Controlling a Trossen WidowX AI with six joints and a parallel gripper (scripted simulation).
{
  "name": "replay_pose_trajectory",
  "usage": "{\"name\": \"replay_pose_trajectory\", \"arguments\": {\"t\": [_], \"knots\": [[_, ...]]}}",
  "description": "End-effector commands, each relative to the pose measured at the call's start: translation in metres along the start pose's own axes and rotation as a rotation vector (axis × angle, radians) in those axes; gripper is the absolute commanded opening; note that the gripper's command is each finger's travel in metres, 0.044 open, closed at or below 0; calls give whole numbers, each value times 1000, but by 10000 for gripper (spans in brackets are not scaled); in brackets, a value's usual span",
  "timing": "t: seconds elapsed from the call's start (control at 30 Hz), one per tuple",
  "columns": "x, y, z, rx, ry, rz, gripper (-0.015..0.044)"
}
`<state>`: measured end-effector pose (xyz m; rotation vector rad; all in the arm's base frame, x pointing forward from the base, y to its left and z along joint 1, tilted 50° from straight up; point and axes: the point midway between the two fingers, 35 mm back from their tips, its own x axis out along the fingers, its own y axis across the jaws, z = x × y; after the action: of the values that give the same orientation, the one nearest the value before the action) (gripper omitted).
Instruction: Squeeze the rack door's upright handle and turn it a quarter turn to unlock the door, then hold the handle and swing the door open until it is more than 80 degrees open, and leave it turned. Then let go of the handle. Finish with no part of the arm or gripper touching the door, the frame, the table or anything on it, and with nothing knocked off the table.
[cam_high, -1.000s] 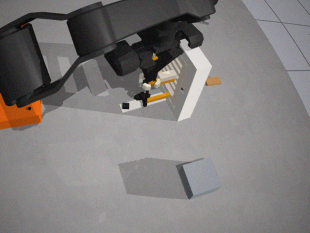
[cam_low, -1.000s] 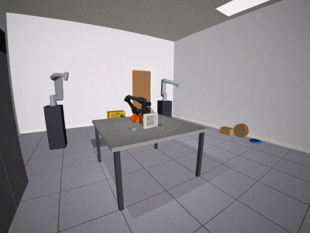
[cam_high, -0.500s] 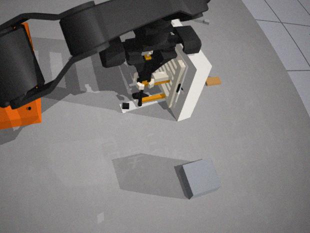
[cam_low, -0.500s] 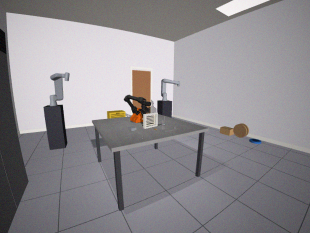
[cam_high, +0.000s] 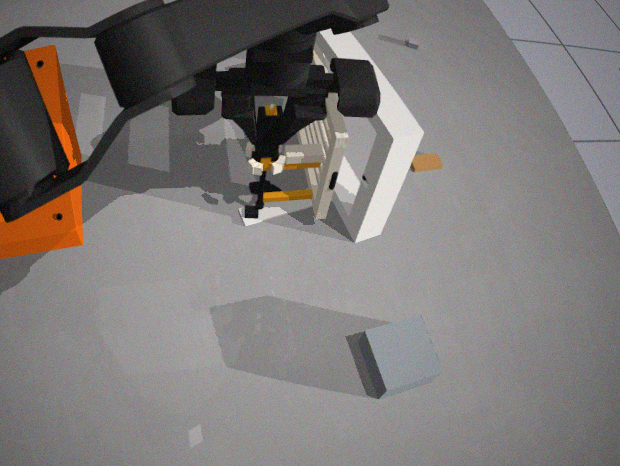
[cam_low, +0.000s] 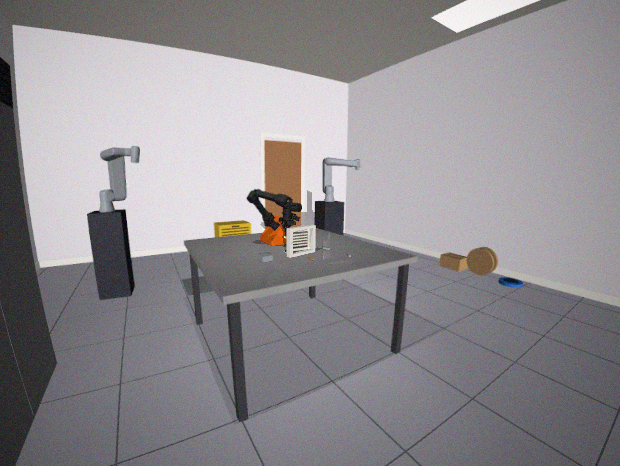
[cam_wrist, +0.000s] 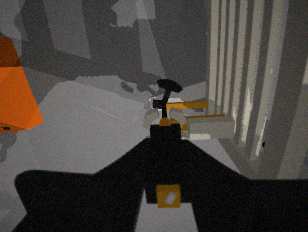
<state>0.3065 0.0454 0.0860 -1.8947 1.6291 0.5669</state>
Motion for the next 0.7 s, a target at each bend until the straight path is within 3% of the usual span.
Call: {"name": "replay_pose_trajectory", "arguments": {"t": [0.0,0.67], "knots": [[0,6,3,97,-7,-3,11],[0,43,22,398,-8,-1,11]]}}
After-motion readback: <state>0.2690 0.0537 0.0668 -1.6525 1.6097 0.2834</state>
